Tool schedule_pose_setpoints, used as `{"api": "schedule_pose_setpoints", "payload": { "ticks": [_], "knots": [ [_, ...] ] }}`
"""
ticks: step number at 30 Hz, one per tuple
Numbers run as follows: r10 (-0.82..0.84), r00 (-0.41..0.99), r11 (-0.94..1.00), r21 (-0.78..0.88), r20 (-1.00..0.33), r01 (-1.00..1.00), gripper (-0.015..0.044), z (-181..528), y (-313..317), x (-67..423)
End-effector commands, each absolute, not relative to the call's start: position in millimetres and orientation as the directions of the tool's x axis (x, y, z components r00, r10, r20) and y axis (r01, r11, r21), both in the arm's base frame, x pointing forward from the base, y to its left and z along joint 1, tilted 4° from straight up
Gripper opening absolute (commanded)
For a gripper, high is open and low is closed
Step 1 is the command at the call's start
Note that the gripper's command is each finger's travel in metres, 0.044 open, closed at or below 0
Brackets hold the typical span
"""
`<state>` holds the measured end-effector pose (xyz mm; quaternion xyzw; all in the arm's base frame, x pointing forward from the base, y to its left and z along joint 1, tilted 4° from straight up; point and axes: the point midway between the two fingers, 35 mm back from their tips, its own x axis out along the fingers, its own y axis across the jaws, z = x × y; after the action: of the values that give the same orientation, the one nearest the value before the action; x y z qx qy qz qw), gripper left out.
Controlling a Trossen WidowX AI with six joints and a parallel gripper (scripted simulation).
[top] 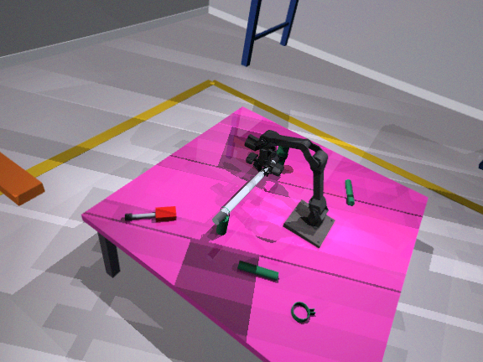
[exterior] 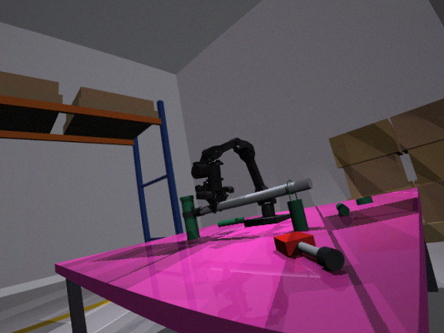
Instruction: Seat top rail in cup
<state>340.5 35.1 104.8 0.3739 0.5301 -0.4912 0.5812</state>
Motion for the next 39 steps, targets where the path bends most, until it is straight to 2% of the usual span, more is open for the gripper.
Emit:
{"api": "schedule_pose_setpoints", "payload": {
  "ticks": [1,16,33,39],
  "knots": [
    [-0.187,-0.027,0.226,-0.07,-0.982,0.972,0.0,107.8,28.9,344.5],
    [-0.174,-0.041,0.239,-0.083,-0.984,0.968,0.0,104.2,33.0,341.7],
    [-0.172,-0.043,0.239,-0.084,-0.984,0.967,0.044,122.3,49.1,339.8],
    [-0.17,-0.045,0.24,-0.086,-0.984,0.967,0.044,143.4,67.3,335.0]
  ]
}}
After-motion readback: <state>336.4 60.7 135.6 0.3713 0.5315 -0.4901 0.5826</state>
